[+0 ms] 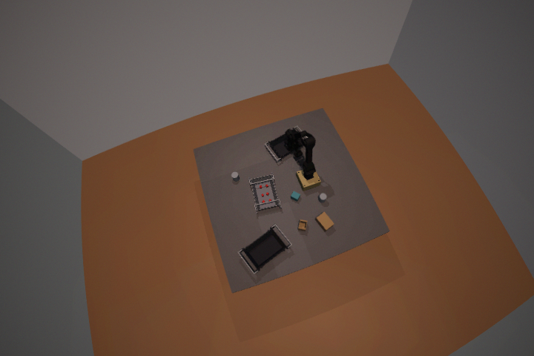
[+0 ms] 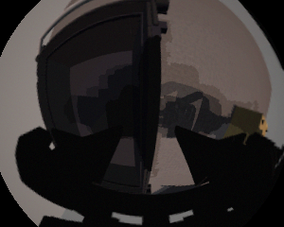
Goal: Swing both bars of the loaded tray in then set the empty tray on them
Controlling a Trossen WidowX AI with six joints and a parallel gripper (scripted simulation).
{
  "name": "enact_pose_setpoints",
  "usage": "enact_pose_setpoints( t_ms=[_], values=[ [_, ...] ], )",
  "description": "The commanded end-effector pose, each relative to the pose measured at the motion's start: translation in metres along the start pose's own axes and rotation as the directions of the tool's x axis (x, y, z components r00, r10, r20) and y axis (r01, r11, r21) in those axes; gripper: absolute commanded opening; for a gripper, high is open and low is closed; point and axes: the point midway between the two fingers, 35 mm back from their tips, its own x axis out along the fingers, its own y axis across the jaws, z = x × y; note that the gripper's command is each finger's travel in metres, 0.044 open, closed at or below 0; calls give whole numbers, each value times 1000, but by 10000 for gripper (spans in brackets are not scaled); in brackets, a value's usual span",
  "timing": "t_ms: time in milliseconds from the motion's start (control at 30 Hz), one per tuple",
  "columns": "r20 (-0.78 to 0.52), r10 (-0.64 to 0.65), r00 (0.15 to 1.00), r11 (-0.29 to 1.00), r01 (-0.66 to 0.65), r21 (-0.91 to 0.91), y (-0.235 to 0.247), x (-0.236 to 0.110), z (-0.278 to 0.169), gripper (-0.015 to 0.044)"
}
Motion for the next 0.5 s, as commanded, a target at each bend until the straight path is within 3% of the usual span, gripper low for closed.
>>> enact_pose_setpoints(
  t_ms=[0,233,467],
  values=[
    [-1,1,1000,1000,-1,-5,0,1,0,323],
    [-1,1,1000,1000,-1,-5,0,1,0,220],
    [-1,1,1000,1000,-1,-5,0,1,0,173]
  ],
)
